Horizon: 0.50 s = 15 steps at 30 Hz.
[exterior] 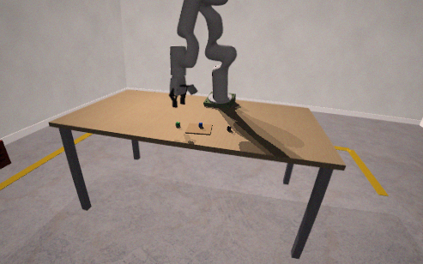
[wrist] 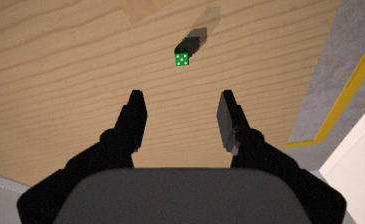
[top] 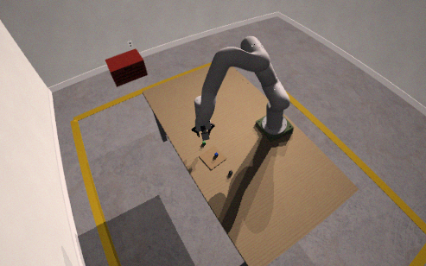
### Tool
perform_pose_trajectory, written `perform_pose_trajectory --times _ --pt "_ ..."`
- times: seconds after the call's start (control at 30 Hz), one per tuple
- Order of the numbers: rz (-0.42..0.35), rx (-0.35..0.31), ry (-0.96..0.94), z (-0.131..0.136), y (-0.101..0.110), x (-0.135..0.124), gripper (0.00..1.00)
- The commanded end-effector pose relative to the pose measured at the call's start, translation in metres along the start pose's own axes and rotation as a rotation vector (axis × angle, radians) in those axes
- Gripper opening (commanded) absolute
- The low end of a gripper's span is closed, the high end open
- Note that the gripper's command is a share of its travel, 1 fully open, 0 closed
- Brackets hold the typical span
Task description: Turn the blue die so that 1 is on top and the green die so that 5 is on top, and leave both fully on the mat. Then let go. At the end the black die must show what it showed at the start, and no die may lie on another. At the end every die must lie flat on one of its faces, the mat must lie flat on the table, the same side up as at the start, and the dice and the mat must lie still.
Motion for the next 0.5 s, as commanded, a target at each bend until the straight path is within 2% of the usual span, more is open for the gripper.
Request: perform_pose_trajectory --times 0.0,0.3,0.47 --pt "-0.01 0.001 -0.001 0.0011 0.0009 0.0007 1.0" --pt "-0.01 0.001 0.014 0.0011 0.0005 0.0007 1.0" --pt "-0.01 0.002 0.14 0.0011 -0.0027 0.0 1.0"
Point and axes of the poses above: the point where the finger pads meet when closed, its own y axis back along the fingers, its own z axis across the jaws, x = y × z, the point moved 9 cm from there along y, back along the fingers, and after that the axes turned 14 degrees about y, right-handed, at the moved point
